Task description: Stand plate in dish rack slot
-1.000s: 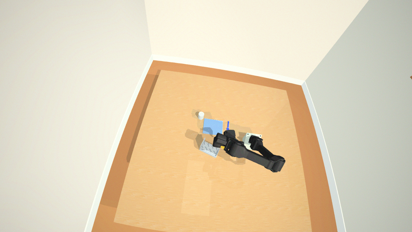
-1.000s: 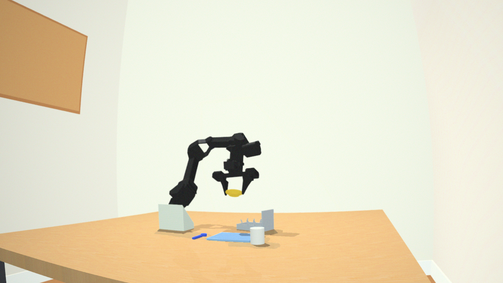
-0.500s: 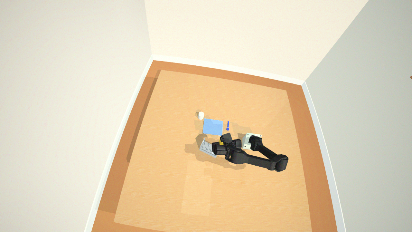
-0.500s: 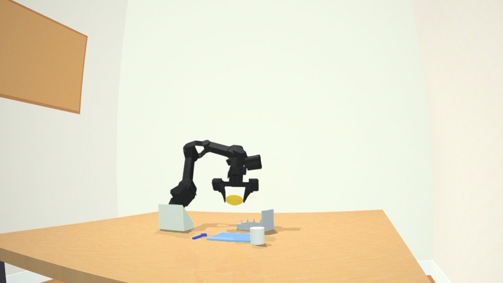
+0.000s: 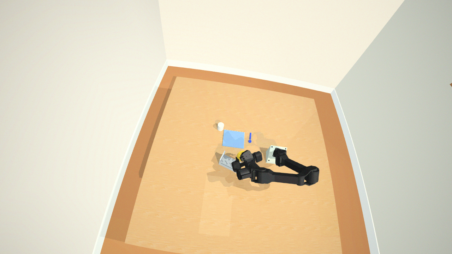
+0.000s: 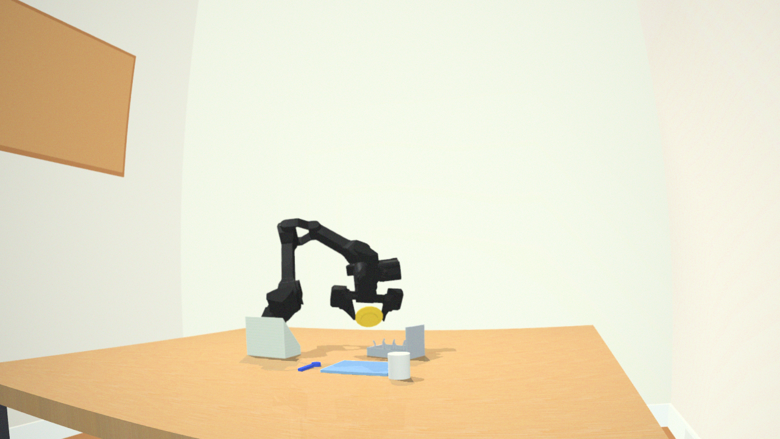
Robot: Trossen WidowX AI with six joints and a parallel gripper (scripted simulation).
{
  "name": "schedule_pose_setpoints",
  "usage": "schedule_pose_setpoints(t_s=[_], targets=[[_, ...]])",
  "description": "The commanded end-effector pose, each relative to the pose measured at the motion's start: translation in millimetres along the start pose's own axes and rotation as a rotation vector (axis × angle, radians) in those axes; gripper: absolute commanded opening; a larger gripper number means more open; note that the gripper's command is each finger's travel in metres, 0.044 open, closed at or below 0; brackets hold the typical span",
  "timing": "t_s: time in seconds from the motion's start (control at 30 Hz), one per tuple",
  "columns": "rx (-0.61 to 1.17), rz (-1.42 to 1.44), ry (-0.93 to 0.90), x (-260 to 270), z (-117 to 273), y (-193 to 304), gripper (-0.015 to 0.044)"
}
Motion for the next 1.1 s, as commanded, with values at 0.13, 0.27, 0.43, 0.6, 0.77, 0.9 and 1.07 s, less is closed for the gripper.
schedule_pose_setpoints(t_s=[0.13, 0.27, 0.43, 0.6, 0.77, 0.9, 1.07], targets=[[-0.123, 0.089, -0.087, -3, -5, 17, 0.0], [-0.185, 0.126, -0.139, -5, -7, 25, 0.0], [-0.259, 0.167, -0.206, -8, -9, 36, 0.0], [-0.327, 0.202, -0.275, -13, -11, 47, 0.0], [-0.392, 0.225, -0.347, -18, -11, 56, 0.0], [-0.441, 0.231, -0.408, -23, -11, 63, 0.0], [-0.498, 0.23, -0.484, -31, -10, 71, 0.0]])
Point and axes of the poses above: the point midway between the two fingers, 35 mm back from their tips, its own z axis back along the fingers, its own x axis across the jaws, y = z × x, the point moved 9 cm from there along z, back along the fingers, and after that the axes turned 2 degrees about -z, right-handed, at the moved point
